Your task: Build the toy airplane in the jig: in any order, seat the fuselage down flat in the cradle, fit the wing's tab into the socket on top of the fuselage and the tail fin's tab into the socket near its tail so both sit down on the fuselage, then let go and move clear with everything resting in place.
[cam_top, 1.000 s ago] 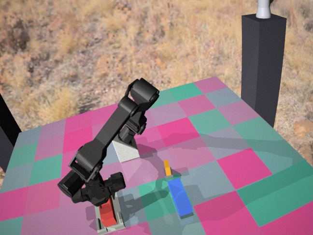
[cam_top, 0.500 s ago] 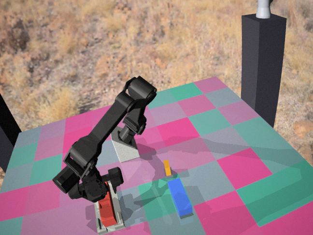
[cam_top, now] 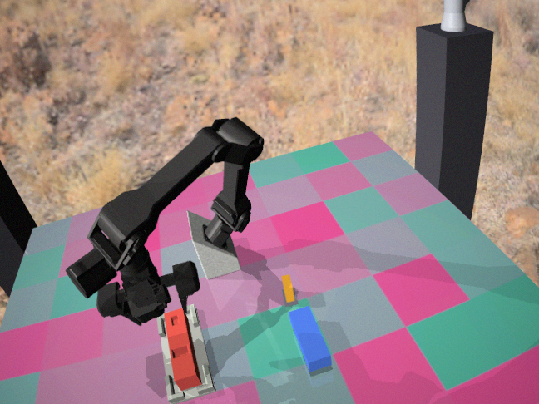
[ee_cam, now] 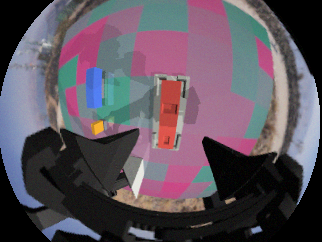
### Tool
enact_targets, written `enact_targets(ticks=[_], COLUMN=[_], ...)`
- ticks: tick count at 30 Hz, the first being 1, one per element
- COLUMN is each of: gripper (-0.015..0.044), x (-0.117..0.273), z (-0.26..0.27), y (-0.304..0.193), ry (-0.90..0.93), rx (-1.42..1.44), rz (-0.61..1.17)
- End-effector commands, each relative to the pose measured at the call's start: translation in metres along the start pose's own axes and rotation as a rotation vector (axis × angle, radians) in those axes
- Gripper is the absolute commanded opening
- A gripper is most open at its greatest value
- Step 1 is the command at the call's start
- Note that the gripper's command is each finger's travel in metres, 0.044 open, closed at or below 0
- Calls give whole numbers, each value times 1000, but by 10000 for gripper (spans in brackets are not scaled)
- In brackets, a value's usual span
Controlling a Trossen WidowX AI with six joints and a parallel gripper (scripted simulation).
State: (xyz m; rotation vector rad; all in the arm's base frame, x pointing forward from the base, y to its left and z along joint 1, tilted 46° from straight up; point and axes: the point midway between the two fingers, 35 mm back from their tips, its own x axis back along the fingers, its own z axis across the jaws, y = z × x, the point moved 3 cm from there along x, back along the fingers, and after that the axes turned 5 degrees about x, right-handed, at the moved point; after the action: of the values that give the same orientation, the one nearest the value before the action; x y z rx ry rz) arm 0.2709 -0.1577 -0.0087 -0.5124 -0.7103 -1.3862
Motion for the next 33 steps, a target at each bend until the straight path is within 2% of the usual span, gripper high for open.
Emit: enact_targets(ticks=[1,9,14,19,26,30,33], gripper=[440,440,440,440,440,440,440], x=[1,2,-2,-7,-10,-48,-50], z=[7,91,172,245,253,254,254], y=[7,59,88,96,96,96,96], ry=[-8,-56,-34,10,15,17,17], rx=[-17,-31,-23,-14,-13,-12,-12], rz=[6,22,3,-1,-1,-2,-2])
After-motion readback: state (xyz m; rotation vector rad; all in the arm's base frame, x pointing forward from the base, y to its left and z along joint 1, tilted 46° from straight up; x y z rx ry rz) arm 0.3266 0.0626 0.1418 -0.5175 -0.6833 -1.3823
